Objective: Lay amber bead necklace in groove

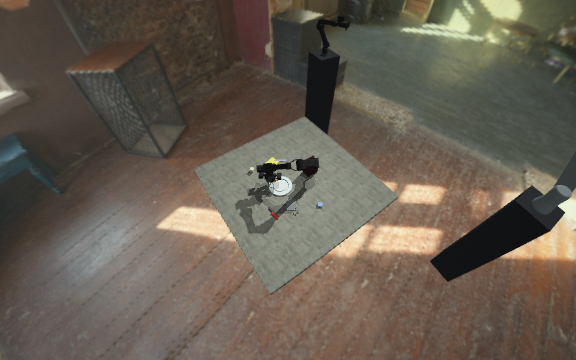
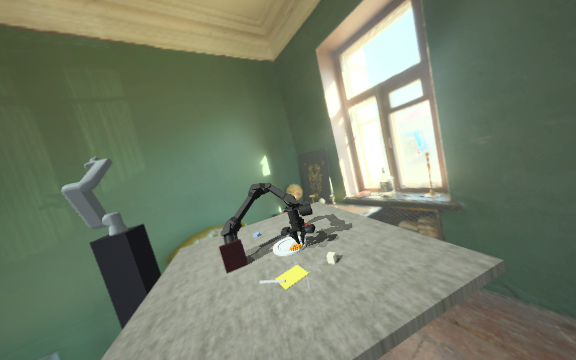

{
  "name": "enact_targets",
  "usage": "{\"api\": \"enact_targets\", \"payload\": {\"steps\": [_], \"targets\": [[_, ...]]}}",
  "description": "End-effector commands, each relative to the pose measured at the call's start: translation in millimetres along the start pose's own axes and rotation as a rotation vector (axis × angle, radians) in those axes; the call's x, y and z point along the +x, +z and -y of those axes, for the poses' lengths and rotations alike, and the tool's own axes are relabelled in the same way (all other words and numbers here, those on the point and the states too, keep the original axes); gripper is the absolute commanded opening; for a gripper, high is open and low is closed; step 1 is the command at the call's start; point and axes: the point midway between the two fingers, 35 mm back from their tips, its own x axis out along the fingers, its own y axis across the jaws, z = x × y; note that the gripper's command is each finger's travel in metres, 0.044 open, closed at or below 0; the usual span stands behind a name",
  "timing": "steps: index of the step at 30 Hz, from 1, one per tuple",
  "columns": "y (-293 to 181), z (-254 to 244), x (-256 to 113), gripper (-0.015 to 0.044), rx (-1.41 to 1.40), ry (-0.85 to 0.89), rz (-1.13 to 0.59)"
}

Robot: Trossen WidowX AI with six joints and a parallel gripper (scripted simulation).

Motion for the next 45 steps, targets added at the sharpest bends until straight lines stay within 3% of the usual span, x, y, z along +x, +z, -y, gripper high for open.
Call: {"api": "enact_targets", "payload": {"steps": [1, 12, 35, 45], "targets": [[0.5, -0.3, 0.5, 0.0073, -0.002, 0.001, -0.001], [0.5, -0.3, 0.5, 0.0000, -0.002, 0.001, -0.001], [-1.0, -2.9, -18.6, 0.0000, 0.007, 0.016, -0.004], [21.9, -19.6, -18.6, 0.0000, 0.008, 0.017, -0.003]]}}
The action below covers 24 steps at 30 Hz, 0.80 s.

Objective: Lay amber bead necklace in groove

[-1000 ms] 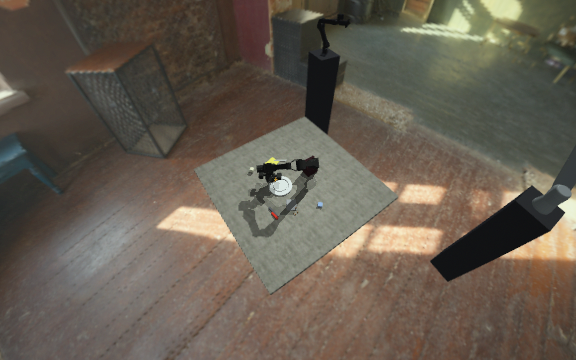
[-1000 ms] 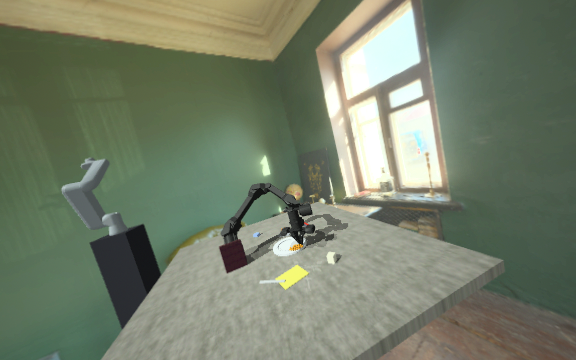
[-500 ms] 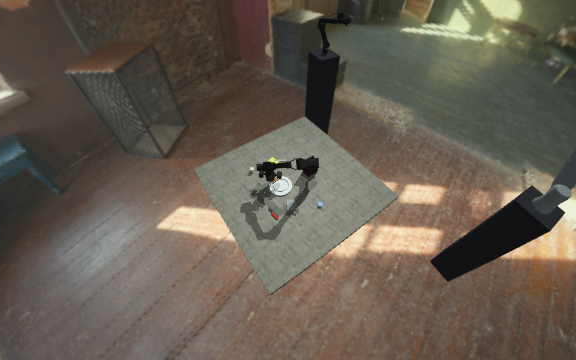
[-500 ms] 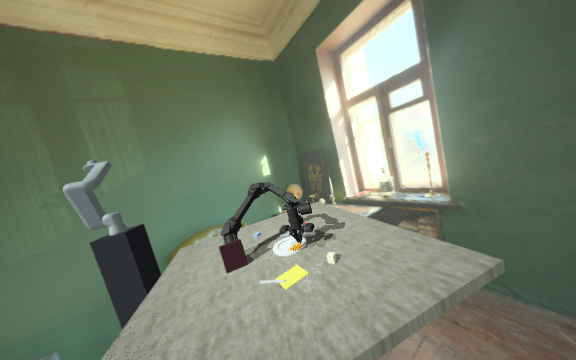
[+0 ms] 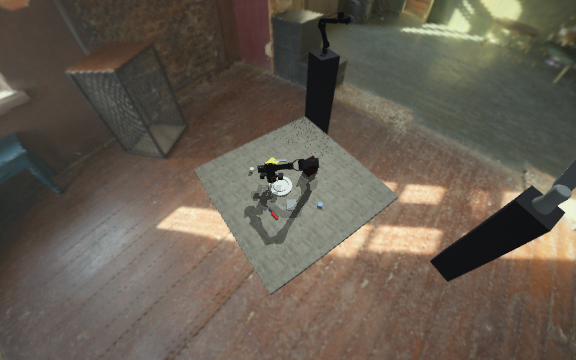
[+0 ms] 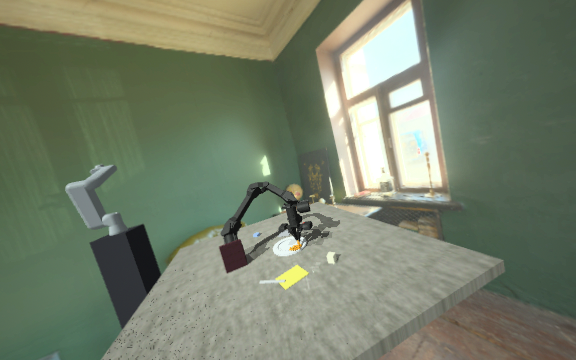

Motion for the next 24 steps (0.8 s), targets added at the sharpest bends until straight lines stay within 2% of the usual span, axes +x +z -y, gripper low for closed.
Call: {"api": "enact_targets", "payload": {"steps": [1, 24], "targets": [[9.1, -4.8, -2.2, 0.0000, -0.002, -0.006, 0.007], [9.5, -4.8, 23.7, 0.0000, -0.002, -0.006, 0.008]]}}
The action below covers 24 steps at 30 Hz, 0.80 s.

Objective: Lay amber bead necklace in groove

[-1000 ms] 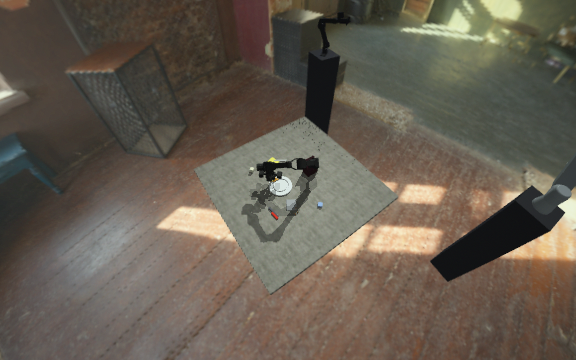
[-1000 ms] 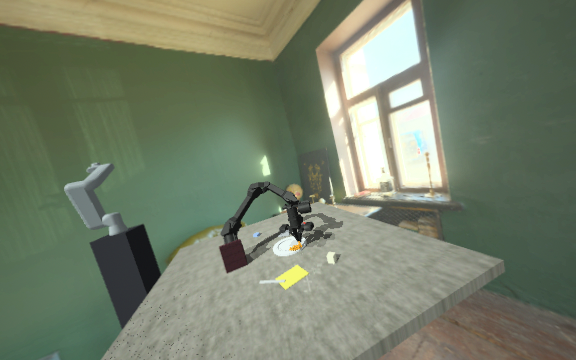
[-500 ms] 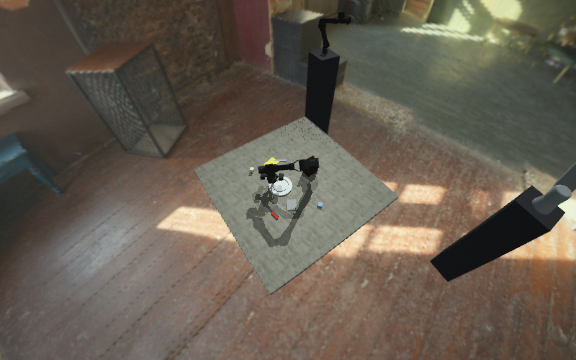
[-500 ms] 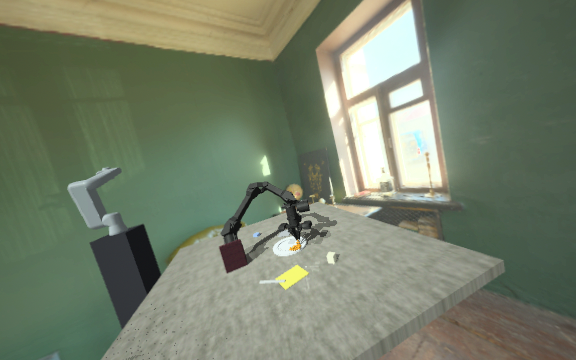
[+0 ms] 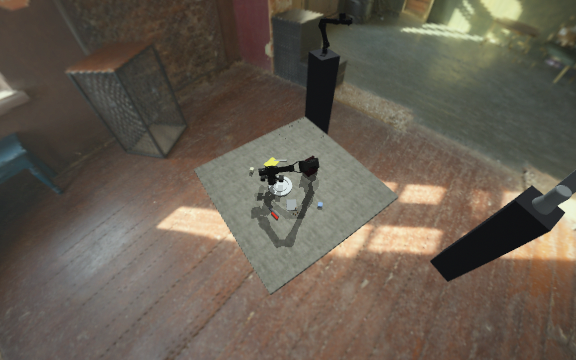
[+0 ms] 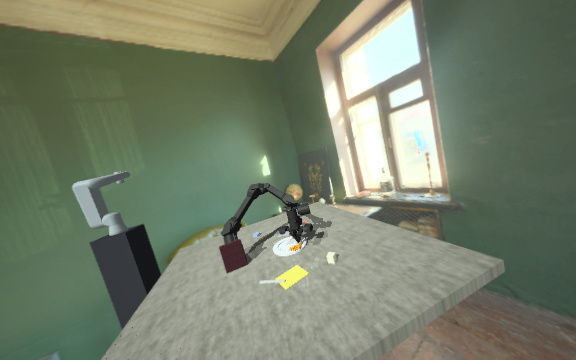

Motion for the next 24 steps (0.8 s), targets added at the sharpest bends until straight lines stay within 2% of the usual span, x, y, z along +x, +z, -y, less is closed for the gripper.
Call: {"api": "enact_targets", "payload": {"steps": [1, 2, 19, 24], "targets": [[-1.5, -0.4, 5.0, 0.0000, 0.008, 0.004, 0.001], [-1.5, -0.4, 5.0, 0.0000, 0.008, 0.004, 0.001], [-0.8, 0.3, -9.5, 0.0440, 0.003, 0.001, 0.000], [-1.6, -0.1, -20.9, 0.0440, 0.008, 0.003, 0.000]]}}
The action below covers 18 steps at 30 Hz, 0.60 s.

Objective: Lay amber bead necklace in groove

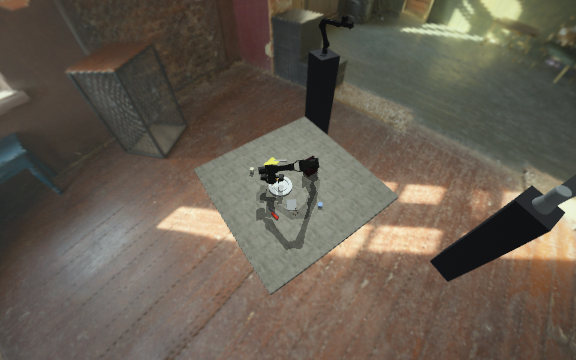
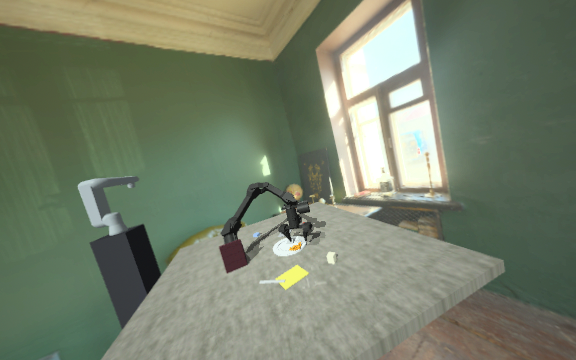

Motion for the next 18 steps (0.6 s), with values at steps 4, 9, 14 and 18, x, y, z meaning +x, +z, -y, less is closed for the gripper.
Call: {"api": "enact_targets", "payload": {"steps": [4, 9, 14, 18], "targets": [[0.0, 0.0, -7.0, 0.0440, -0.007, -0.007, -0.001], [0.0, 0.0, -9.0, 0.0440, -0.009, -0.009, -0.002], [0.0, 0.0, -9.0, 0.0440, -0.009, -0.009, -0.002], [-4.6, 0.3, -10.2, 0.0387, -0.024, -0.010, -0.003]]}}
